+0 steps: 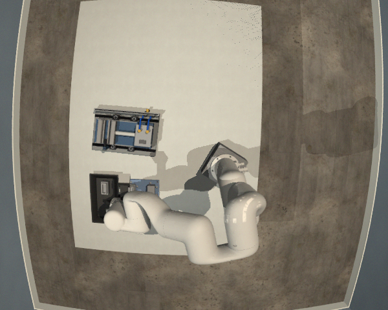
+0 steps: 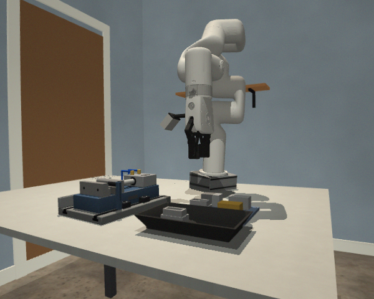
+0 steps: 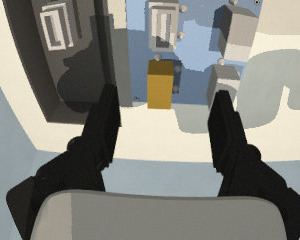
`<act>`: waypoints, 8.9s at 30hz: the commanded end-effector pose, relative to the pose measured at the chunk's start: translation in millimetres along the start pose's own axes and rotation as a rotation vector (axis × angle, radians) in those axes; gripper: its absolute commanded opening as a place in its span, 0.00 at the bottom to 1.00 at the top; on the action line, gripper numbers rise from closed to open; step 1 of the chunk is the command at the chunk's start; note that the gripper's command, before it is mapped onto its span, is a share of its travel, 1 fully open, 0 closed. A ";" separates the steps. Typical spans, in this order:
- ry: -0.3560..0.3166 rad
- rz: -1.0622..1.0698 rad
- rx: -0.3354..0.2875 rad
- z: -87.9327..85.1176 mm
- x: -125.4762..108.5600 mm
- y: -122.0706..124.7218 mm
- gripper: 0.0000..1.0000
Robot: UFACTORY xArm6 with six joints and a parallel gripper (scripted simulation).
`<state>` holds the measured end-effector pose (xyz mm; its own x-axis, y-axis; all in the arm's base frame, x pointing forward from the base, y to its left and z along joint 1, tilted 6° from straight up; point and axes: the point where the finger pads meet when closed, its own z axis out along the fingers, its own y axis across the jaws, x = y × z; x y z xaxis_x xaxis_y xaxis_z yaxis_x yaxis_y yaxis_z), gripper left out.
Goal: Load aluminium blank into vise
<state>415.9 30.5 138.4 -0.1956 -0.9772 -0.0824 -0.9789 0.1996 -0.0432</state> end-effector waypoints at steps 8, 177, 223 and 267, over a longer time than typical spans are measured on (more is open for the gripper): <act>-0.001 0.000 0.004 35.4 -0.7 -2.0 0.69; -0.001 0.000 0.004 126.1 -1.5 -4.3 0.00; -0.001 0.000 0.004 101.7 -1.5 -4.2 0.00; -0.001 0.000 0.004 4.7 -14.4 -25.0 0.00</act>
<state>424.5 33.7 130.2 -0.1958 -0.9772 -0.0825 -0.9789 0.1997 -0.0423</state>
